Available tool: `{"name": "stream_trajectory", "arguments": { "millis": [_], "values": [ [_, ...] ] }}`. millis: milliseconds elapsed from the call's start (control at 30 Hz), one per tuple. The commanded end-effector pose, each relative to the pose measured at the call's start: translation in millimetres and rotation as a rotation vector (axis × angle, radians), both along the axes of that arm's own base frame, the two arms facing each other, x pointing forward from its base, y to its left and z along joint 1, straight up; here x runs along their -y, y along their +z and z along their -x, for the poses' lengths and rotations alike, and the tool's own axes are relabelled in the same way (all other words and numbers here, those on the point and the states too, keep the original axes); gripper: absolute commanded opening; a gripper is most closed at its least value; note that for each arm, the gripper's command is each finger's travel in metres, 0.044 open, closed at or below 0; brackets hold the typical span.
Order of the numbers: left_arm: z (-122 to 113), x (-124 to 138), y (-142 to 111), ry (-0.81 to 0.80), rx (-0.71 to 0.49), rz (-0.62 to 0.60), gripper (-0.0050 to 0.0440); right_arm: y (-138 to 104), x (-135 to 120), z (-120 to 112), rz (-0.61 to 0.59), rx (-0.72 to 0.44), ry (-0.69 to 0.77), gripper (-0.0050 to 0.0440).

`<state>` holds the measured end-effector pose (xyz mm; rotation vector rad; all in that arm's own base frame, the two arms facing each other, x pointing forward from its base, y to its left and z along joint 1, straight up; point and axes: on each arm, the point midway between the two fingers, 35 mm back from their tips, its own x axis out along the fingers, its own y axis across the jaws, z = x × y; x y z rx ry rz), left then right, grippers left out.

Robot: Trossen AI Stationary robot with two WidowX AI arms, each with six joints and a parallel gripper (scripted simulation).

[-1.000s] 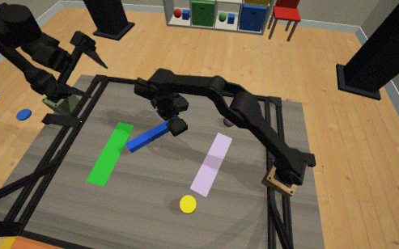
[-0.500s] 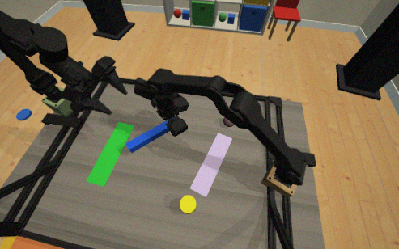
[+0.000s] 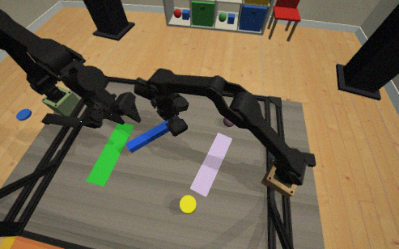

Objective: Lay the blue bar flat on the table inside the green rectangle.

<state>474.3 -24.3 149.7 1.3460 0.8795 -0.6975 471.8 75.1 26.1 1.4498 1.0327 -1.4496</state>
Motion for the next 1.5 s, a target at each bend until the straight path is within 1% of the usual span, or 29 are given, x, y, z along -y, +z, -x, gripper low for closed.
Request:
{"name": "stream_trajectory", "arguments": {
  "millis": [0, 367, 433, 567, 633, 800, 833, 933, 1167, 1467],
  "values": [
    [-7, 4, -19, -0.110, -0.092, -0.077, 0.0440, 0, 0, 0, 0.000, 0.000, -0.003, 0.0000],
    [-10, 11, -82, -0.457, -0.387, -0.243, 0.0440, 0, 0, 0, 0.000, 0.000, -0.003, 0.0000],
    [-10, 11, -82, -0.457, -0.387, -0.243, 0.0440, 0, 0, 0, 0.000, 0.000, -0.003, 0.0000],
    [-8, 13, -104, -0.587, -0.489, -0.282, 0.0440, 0, 0, 0, 0.000, 0.000, -0.003, 0.0000],
    [-7, 13, -107, -0.610, -0.506, -0.288, 0.0440, 0, 0, 0, 0.000, 0.000, -0.003, 0.0000],
    [-7, 13, -109, -0.612, -0.508, -0.281, 0.0440, 0, 0, 0, 0.000, 0.000, -0.003, 0.0000],
    [-7, 13, -114, -0.619, -0.513, -0.260, 0.0440, 0, 0, 0, 0.000, 0.000, -0.003, 0.0000],
    [-5, 13, -138, -0.653, -0.539, -0.148, 0.0440, 0, 0, 0, 0.000, 0.000, -0.003, 0.0000],
    [-4, 13, -143, -0.661, -0.544, -0.120, 0.0440, 0, 0, 0, 0.000, 0.000, -0.003, 0.0000],
    [-4, 13, -143, -0.661, -0.544, -0.120, 0.0224, 0, 0, 0, 0.000, 0.000, -0.003, 0.0000]
  ]
}}
